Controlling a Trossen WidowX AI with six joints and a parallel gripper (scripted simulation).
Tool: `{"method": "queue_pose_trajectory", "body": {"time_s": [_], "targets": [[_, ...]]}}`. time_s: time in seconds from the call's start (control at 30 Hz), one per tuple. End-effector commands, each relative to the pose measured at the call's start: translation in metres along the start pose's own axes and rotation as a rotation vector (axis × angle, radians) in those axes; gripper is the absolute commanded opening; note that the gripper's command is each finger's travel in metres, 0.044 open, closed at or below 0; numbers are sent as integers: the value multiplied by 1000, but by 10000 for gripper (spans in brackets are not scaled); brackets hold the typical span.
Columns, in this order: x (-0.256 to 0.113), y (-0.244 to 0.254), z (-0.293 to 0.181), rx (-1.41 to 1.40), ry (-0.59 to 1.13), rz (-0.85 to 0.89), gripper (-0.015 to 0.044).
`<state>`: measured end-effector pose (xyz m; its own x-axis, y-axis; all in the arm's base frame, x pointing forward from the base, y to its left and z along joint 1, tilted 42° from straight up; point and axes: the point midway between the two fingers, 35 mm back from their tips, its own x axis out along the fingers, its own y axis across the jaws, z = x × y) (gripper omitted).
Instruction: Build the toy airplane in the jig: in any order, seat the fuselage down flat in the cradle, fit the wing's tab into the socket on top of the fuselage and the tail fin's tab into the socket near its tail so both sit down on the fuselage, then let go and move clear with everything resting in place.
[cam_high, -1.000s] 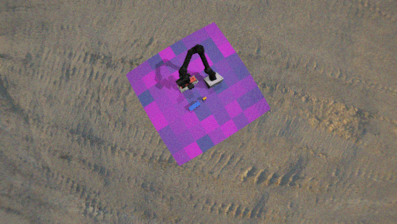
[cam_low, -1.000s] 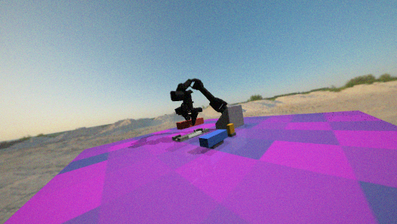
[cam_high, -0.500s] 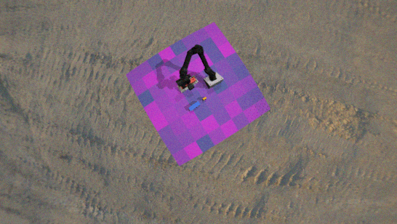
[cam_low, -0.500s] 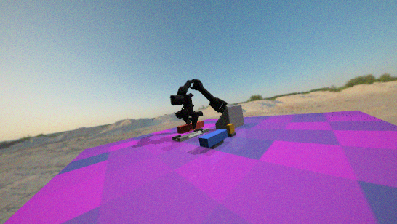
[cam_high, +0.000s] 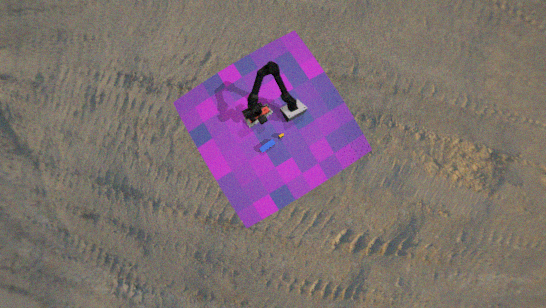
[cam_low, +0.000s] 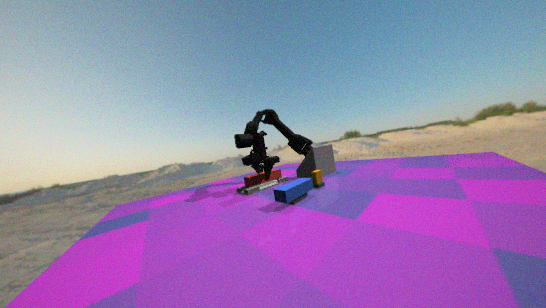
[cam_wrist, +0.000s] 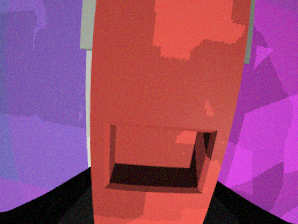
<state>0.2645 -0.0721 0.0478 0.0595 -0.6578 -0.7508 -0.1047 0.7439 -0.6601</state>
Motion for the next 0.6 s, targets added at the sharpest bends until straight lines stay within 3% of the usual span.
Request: {"method": "queue_pose_trajectory", "body": {"time_s": [0.0,0.1,0.57], "targets": [[0,0,0,2,0,0,110],[0,0,0,2,0,0,31],[0,0,0,2,0,0,399]]}}
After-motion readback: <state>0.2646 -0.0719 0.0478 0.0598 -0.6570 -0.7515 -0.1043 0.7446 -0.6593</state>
